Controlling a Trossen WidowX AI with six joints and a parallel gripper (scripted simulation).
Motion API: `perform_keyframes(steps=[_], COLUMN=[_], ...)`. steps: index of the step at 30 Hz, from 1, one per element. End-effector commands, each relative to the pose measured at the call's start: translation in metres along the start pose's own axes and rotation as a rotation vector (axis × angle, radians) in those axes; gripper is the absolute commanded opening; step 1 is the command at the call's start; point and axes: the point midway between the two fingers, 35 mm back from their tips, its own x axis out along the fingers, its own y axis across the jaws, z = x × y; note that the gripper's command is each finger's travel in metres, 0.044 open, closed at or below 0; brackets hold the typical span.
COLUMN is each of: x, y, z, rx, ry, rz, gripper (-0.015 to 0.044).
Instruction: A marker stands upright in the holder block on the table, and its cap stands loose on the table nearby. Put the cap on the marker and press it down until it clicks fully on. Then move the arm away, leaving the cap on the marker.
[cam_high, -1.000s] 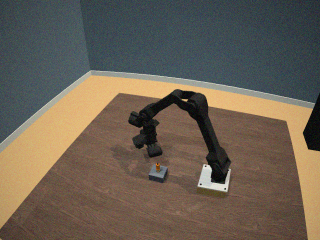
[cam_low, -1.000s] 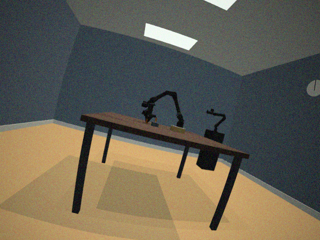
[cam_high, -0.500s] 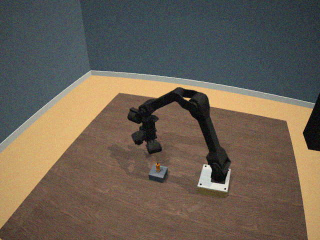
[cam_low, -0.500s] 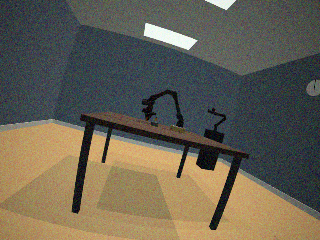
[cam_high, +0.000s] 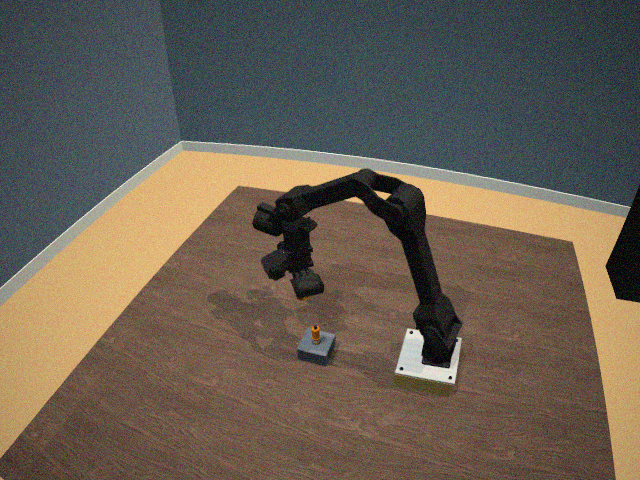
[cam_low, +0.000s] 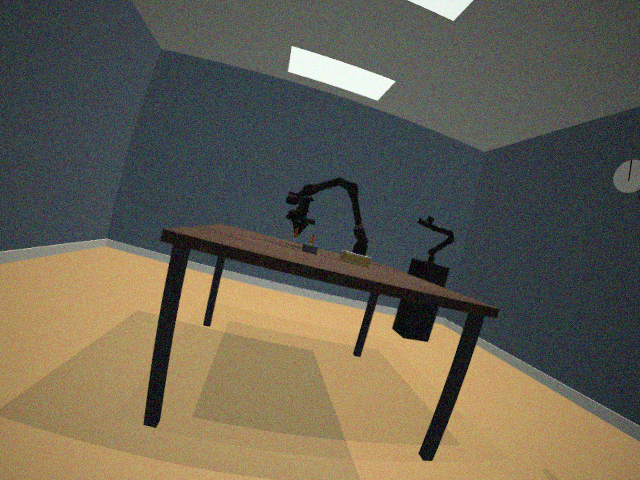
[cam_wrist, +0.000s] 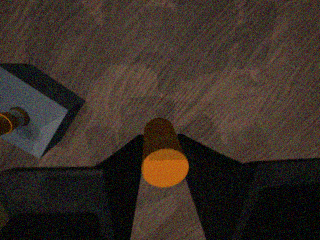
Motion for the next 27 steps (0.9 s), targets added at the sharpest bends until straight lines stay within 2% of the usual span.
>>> perform_keyframes(steps=[1, 27], x=[-0.009, -0.050], y=[0.013, 0.118], z=[0.004, 0.011], rx=[-0.001, 0.000], ry=[-0.002, -0.003], rz=[-0.004, 0.006], gripper=[0.0000, 0.0000])
